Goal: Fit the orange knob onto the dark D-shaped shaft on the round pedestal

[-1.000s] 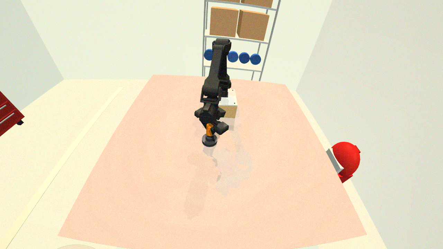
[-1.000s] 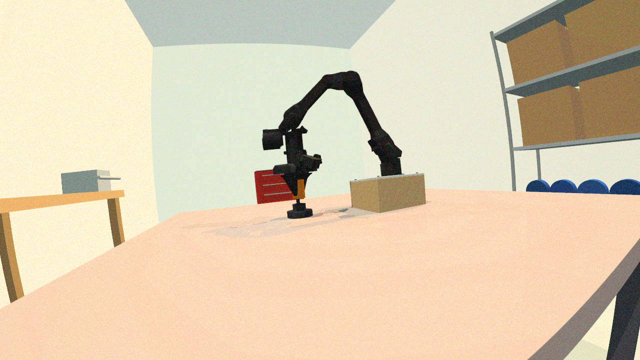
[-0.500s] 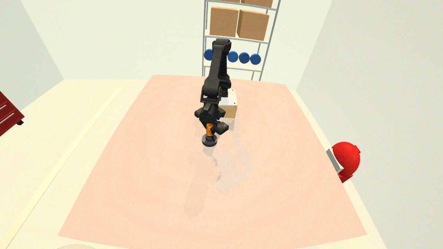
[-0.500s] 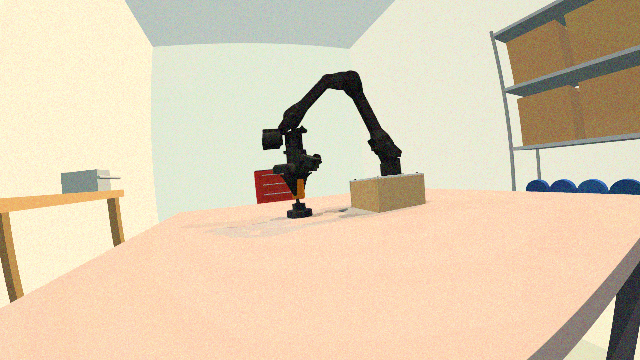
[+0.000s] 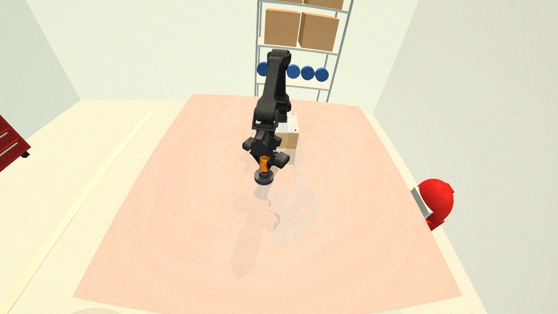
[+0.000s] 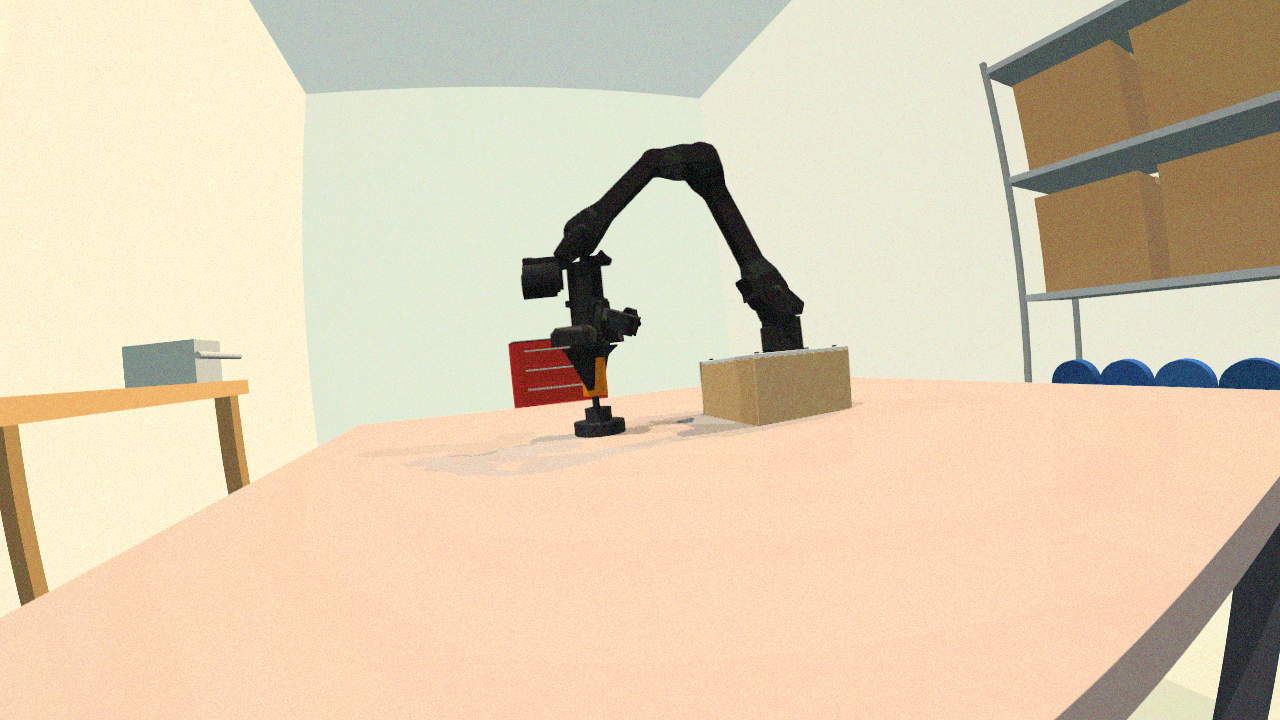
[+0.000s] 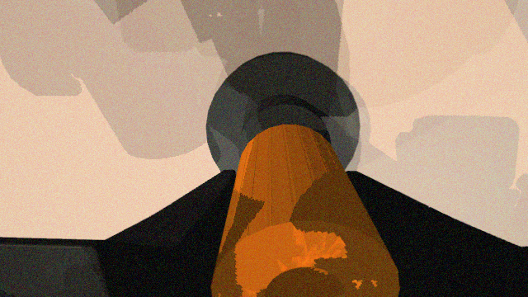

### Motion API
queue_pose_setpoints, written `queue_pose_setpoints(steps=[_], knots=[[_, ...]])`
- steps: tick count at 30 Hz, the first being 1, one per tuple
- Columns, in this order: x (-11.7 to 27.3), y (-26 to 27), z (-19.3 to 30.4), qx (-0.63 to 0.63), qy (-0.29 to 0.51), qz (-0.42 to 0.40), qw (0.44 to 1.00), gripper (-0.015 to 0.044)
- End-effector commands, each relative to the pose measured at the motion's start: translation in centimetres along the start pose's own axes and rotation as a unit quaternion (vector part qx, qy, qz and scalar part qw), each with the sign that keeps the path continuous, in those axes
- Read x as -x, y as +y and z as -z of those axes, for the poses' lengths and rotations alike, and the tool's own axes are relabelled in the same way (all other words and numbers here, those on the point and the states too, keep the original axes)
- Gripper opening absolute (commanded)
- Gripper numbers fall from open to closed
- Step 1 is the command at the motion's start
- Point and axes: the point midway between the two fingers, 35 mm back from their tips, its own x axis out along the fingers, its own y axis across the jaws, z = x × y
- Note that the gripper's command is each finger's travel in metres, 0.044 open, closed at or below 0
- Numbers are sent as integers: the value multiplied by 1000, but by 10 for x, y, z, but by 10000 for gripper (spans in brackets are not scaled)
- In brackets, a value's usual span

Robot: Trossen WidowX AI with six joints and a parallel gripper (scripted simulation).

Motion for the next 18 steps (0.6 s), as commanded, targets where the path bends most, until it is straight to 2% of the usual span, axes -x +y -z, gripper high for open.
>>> queue_pose_setpoints(steps=[1,18], knots=[[0,-1,5,10,4,0,1000,0],[0,-1,4,10,4,0,1000,0]])
